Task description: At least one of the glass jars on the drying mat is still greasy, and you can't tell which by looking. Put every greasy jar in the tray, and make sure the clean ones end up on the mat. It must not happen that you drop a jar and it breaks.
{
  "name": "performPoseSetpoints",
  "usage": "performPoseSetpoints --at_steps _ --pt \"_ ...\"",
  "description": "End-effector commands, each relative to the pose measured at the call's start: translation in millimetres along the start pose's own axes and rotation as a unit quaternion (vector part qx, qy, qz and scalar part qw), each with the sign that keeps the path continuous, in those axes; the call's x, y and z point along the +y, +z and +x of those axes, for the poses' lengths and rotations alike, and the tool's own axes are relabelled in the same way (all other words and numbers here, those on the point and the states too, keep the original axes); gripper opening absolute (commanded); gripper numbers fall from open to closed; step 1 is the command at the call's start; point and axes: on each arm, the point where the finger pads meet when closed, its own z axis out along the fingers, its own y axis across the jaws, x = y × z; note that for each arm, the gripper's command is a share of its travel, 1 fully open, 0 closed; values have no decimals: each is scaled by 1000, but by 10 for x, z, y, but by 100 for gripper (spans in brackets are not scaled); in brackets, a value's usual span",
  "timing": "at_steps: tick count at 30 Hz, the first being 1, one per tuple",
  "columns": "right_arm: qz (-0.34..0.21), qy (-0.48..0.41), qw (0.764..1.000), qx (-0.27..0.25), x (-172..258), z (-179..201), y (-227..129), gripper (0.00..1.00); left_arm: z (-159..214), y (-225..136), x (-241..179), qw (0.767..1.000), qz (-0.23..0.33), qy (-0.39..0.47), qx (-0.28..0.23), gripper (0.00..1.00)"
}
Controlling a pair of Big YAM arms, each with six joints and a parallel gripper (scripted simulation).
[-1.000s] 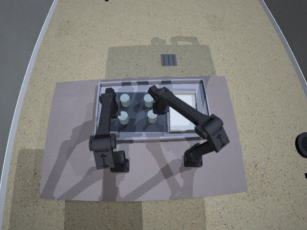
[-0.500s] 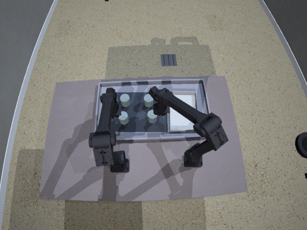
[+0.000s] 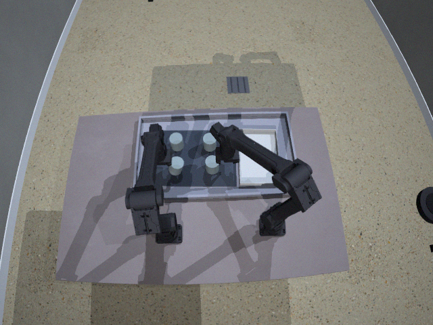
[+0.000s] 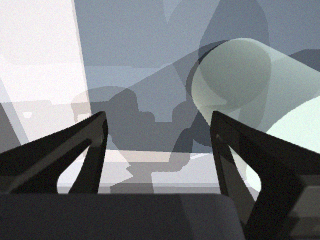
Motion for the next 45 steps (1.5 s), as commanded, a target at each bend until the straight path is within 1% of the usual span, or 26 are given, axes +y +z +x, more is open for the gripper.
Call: performPoseSetpoints --at_steps 1,4,6,10,13,15,16,17,18,21,22,27,35,37,39,42,45 --pt "-11 -3 1000 -16 65 -85 -77 65 42 21 -29 1000 2 1 -6 65" --pt "-9 -3 1000 -12 35 -39 -49 65 46 33 -29 1000 2 1 -4 65" --pt "-8 -3 1000 -12 22 -19 -47 65 -33 -28 -18 1000 2 2 -8 65" --pt "-13 -3 1000 -19 55 -71 -105 65 -33 -28 -18 1000 2 2 -8 65" --pt "-13 -3 1000 -19 55 -71 -105 65 -53 -29 -19 1000 1 1 -13 31" --pt "-13 -3 1000 -19 55 -71 -105 65 -53 -29 -19 1000 1 1 -13 31" --pt "-13 -3 1000 -19 55 -71 -99 65 -52 -29 -17 1000 1 1 -13 20" --pt "-13 -3 1000 -19 55 -71 -104 54 -52 -29 -17 1000 1 1 -13 8" --pt "-13 -3 1000 -20 54 -70 -109 42 -50 -29 -14 1000 1 2 -13 0" --pt "-14 -3 1000 -21 53 -70 -122 8 -49 -29 -12 1000 1 2 -13 0" --pt "-14 -3 1000 -21 52 -69 -123 0 -48 -29 -9 1000 1 1 -13 0" --pt "-7 -1 1000 -11 32 -42 -67 0 -24 -28 -15 1000 2 2 -8 0" --pt "-13 -3 1000 -20 40 -62 -109 0 -25 -30 1 1000 1 1 -13 0" --pt "-13 -3 1000 -20 34 -54 -107 0 -159 -219 -1 999 1 1 -34 0" --pt "-22 -3 999 -35 104 -157 -281 0 -213 -350 -8 999 0 1 -45 0" --pt "-30 -3 998 -46 137 -201 -460 0 -225 -478 -58 999 0 2 -49 0" --pt "-30 -4 998 -46 156 -184 -545 0 -212 -721 -65 999 0 2 -50 0"
